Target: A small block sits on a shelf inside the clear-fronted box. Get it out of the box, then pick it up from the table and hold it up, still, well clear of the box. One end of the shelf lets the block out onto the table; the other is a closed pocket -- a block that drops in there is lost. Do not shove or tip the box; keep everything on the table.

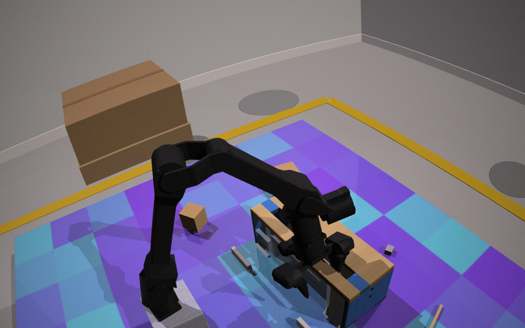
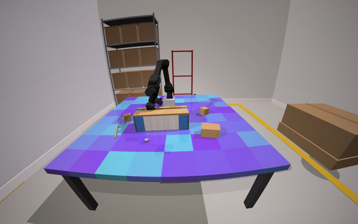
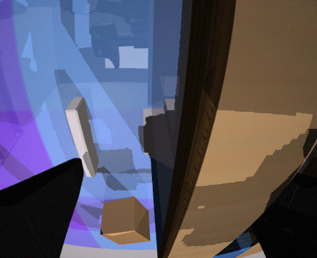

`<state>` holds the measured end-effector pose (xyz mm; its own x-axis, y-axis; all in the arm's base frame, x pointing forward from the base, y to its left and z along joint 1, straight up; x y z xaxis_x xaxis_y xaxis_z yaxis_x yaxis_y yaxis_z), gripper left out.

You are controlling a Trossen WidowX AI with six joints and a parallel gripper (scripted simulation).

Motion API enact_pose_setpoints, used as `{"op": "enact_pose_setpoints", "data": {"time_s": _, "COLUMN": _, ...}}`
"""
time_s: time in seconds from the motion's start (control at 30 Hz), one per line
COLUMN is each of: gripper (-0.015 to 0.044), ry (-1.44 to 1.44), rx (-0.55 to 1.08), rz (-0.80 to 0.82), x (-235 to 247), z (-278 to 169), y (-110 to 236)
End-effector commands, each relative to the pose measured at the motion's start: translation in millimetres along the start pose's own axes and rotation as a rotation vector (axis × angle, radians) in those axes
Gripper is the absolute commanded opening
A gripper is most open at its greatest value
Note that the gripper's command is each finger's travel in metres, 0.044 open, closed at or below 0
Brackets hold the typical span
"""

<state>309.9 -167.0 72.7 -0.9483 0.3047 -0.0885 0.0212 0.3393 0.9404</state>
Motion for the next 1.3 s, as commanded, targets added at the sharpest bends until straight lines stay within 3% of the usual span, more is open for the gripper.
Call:
{"op": "enact_pose_setpoints", "data": {"time_s": 0.0, "gripper": 0.04, "ry": 0.001, "rx": -0.002, "rz": -0.006, "x": -2.4, "z": -4.3, "y": -0.5}}
{"op": "enact_pose_setpoints", "data": {"time_s": 0.3, "gripper": 0.04, "ry": 0.001, "rx": -0.001, "rz": -0.007, "x": -5.3, "z": -17.8, "y": -5.2}}
{"op": "enact_pose_setpoints", "data": {"time_s": 0.57, "gripper": 0.04, "ry": 0.003, "rx": 0.0, "rz": 0.001, "x": -6.5, "z": -31.3, "y": 54.8}}
{"op": "enact_pose_setpoints", "data": {"time_s": 0.73, "gripper": 0.04, "ry": 0.005, "rx": 0.001, "rz": -0.009, "x": -7.4, "z": -31.7, "y": 53.8}}
{"op": "enact_pose_setpoints", "data": {"time_s": 0.77, "gripper": 0.0374, "ry": -0.014, "rx": -0.001, "rz": -0.01, "x": -7.2, "z": -32.1, "y": 53.6}}
{"op": "enact_pose_setpoints", "data": {"time_s": 0.9, "gripper": 0.0285, "ry": -0.385, "rx": -0.043, "rz": -0.02, "x": -6.0, "z": -39.6, "y": 52.8}}
{"op": "enact_pose_setpoints", "data": {"time_s": 1.27, "gripper": 0.0285, "ry": -1.612, "rx": -0.186, "rz": 0.059, "x": 6.5, "z": -74.0, "y": 46.1}}
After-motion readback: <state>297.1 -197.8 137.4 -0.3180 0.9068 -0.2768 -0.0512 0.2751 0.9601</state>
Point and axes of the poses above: the point midway between the two fingers, 35 mm back from their tips, its own y axis back along the fingers, its own x axis across the jaws, z = x × y, the point moved 5 cm from there along y, back along the fingers, and after that the axes turned 12 degrees about -y, right-handed, at the moved point
